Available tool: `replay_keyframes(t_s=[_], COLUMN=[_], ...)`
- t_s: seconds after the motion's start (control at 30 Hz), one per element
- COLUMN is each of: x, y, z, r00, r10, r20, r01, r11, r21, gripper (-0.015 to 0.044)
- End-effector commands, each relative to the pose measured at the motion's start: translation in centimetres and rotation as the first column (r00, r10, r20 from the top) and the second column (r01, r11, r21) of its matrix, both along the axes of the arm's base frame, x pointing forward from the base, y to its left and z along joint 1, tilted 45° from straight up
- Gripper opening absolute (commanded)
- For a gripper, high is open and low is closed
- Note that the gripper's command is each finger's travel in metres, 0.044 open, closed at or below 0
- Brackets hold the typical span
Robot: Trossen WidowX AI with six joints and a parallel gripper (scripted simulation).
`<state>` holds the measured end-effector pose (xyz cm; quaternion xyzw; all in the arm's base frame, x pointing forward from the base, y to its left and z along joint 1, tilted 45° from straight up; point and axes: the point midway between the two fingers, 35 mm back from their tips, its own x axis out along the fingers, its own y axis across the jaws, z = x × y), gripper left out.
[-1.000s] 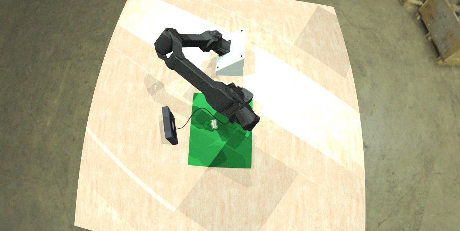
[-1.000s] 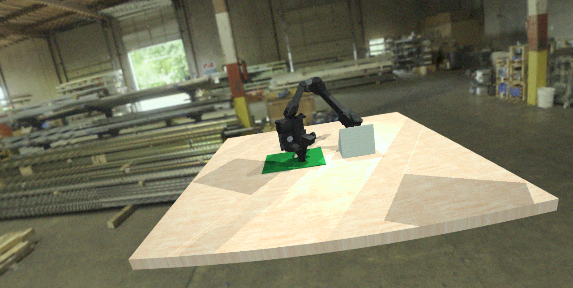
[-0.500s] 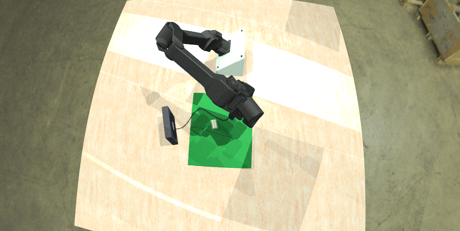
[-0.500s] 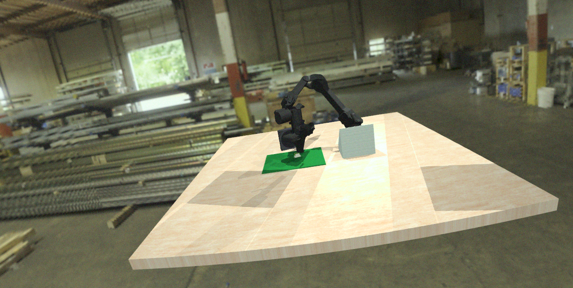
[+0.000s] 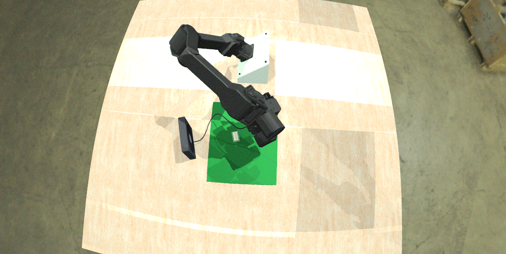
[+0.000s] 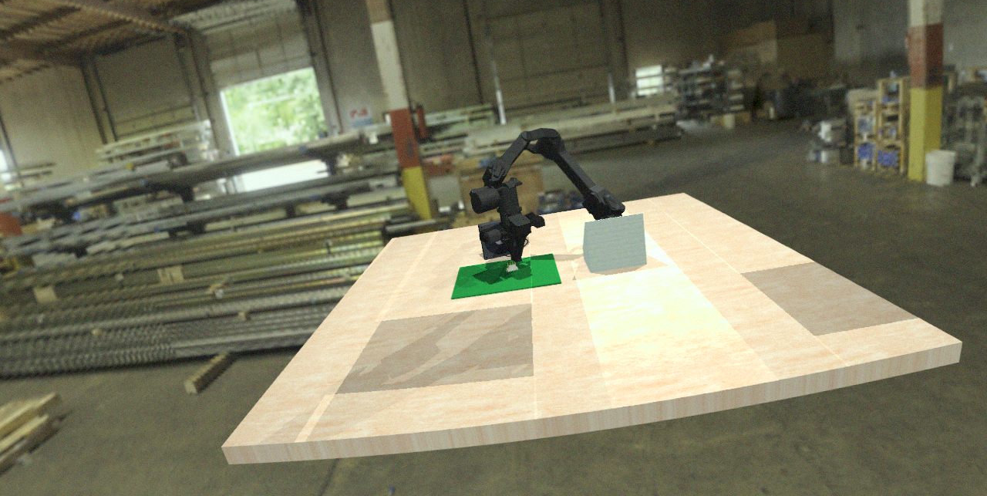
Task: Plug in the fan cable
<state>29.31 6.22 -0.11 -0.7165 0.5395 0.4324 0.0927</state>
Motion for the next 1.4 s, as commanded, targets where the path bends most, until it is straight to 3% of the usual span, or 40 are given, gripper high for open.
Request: replay_keyframes(t_s=[0.0,0.3,0.6,1.0,1.37], x=[0.3,0.8,1.2,1.7,2.1], y=[-0.3,-1.0,-1.7,-2.7,-3.7], z=[0.5,1.2,1.9,2.9,3.8], r00=[0.991,0.903,0.729,0.391,0.022], r10=[-0.092,-0.308,-0.498,-0.679,-0.747], r20=[0.095,0.298,0.469,0.622,0.665], r01=[0.091,0.302,0.481,0.64,0.685], r11=[0.996,0.951,0.861,0.686,0.495], r21=[0.01,0.069,0.167,0.346,0.534], gripper=[0.0,0.0,0.0,0.0,0.0])
